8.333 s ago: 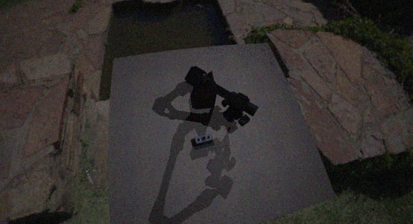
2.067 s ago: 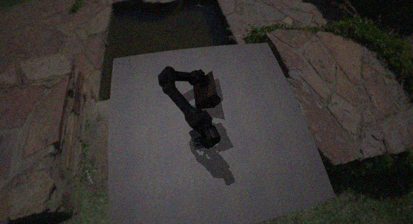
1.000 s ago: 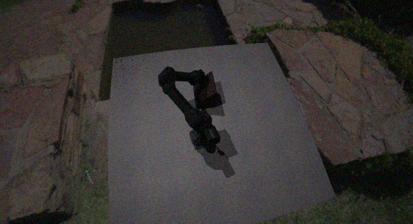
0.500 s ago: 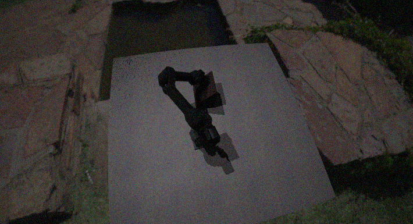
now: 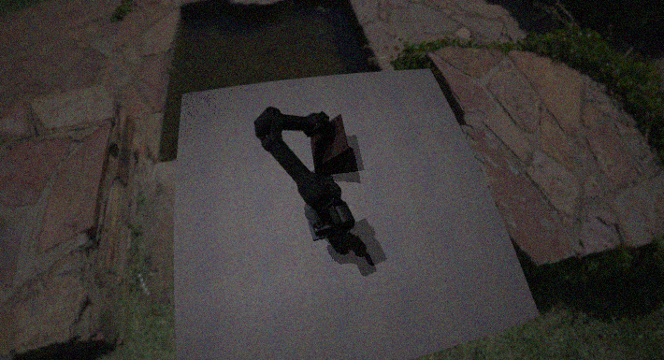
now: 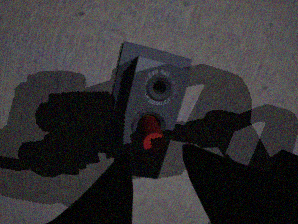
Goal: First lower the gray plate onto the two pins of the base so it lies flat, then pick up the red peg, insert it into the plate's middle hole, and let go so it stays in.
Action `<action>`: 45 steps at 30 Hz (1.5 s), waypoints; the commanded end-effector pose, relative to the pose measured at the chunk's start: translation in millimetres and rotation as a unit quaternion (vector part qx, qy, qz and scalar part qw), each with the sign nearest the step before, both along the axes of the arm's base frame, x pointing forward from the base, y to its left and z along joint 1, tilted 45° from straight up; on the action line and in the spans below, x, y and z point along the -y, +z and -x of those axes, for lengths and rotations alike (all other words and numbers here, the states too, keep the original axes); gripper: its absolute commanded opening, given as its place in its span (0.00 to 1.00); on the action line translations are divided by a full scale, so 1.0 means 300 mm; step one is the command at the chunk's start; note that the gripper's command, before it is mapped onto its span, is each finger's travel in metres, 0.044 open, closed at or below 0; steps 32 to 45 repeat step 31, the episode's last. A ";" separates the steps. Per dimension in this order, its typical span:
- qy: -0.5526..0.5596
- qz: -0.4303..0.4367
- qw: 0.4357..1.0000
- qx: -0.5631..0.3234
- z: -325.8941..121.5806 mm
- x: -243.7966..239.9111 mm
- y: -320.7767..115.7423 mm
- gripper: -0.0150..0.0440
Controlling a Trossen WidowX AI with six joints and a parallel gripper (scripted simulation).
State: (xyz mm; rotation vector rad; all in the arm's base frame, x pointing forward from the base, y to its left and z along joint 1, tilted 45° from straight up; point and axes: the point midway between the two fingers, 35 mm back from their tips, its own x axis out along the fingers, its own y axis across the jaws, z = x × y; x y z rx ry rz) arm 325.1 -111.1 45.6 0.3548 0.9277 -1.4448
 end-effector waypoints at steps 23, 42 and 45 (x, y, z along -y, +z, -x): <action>0.001 0.002 1.000 0.000 -0.005 -0.045 0.032 0.51; 0.001 0.002 1.000 0.000 -0.006 -0.056 0.043 0.51; 0.001 0.002 1.000 0.000 -0.006 -0.056 0.043 0.51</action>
